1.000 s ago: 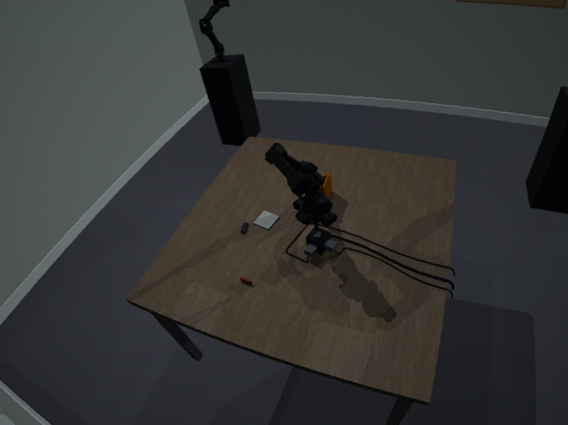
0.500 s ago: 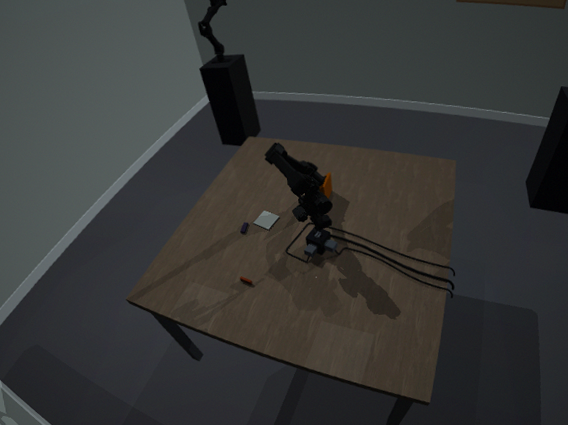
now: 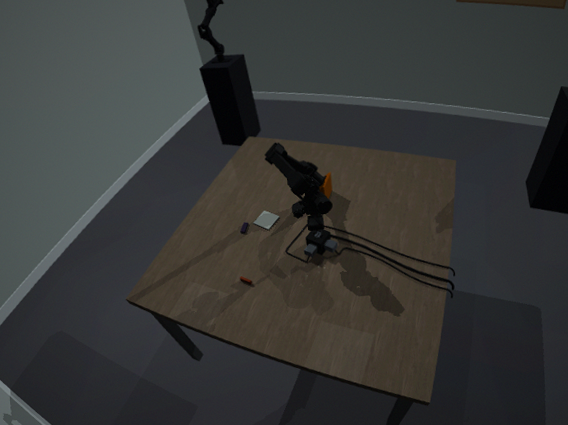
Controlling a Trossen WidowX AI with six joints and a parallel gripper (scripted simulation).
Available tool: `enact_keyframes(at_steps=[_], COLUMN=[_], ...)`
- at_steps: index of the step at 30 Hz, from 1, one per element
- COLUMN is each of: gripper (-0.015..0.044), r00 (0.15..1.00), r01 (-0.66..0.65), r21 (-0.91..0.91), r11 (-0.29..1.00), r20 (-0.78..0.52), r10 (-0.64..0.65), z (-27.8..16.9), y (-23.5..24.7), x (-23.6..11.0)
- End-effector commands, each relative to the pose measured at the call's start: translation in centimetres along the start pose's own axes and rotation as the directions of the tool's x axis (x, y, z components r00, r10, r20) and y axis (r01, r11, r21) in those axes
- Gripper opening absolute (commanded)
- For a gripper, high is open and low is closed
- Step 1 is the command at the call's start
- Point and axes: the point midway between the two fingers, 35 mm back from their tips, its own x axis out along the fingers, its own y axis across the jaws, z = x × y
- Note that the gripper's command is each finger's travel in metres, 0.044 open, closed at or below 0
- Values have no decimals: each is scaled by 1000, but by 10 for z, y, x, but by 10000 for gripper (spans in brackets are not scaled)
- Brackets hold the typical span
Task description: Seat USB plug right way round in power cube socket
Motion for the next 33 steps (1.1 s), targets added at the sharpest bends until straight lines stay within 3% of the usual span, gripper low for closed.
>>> enact_keyframes(at_steps=[1,20,33], gripper=[0,0,0], r00=[1000,1000,1000], r01=[0,0,0], r21=[116,572,586], r11=[993,820,810], r20=[0,0,0], r10=[0,0,0], z=[0,0,0], y=[0,0,0], x=[0,0,0])
